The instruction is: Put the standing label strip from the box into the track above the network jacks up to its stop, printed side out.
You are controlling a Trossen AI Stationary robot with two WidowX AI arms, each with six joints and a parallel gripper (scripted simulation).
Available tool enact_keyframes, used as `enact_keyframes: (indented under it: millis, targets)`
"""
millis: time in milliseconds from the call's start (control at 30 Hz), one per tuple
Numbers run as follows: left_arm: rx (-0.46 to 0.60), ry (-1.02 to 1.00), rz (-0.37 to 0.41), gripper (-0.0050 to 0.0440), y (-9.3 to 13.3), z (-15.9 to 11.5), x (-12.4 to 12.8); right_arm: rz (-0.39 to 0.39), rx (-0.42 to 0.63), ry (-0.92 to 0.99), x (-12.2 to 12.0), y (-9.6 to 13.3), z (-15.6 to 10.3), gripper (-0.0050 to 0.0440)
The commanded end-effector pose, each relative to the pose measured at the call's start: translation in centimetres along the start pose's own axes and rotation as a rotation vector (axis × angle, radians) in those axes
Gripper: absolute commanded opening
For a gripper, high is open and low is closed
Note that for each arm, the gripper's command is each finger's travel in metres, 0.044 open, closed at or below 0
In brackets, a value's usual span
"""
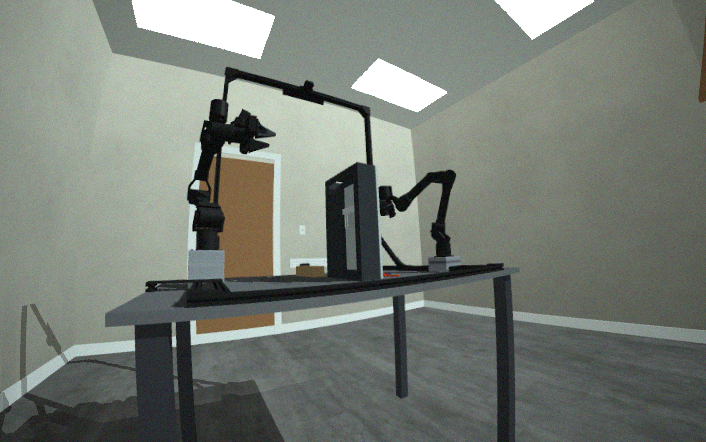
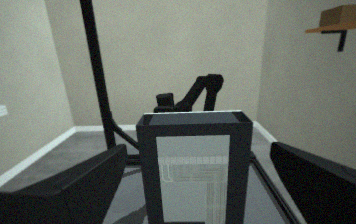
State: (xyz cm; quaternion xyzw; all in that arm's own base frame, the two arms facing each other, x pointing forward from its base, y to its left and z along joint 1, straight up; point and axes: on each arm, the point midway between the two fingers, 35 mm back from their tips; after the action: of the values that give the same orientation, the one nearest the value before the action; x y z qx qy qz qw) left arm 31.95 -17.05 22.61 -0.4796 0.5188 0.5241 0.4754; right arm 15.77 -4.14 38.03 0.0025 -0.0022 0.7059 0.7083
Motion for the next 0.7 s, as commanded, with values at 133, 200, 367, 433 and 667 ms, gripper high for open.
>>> enact_keyframes:
  millis: [133,200,367,433,667]
  targets:
    - [0.0,0.019,-0.014,-0.005,0.2,-0.3,-0.8,0.0,-0.001,0.006,0.1,0.0,0.3,0.044]
    - [0.0,0.018,-0.014,-0.005,0.5,-0.2,-0.7,0.0,-0.001,0.006,0.1,0.0,0.3,0.044]
    - [0.0,0.018,-0.013,-0.005,1.3,-0.2,-0.6,0.0,-0.001,0.006,0.1,0.0,0.3,0.044]
    - [0.0,0.017,-0.012,-0.005,1.6,-0.1,-0.4,0.0,-0.001,0.006,0.1,0.0,0.3,0.044]
    - [0.002,0.017,-0.016,0.0024,1.4,-0.2,-0.7,0.0,-0.001,0.006,0.1,0.0,0.3,0.044]
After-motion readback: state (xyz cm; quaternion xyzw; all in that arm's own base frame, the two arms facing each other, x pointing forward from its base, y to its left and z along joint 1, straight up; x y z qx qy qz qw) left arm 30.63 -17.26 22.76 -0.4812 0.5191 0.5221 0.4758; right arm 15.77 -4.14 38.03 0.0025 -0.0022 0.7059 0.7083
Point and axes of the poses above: on each arm, the point midway between the two fingers, 35 mm back from their tips, its own y axis back along the fingers, its own x axis across the jaws, z = x × y
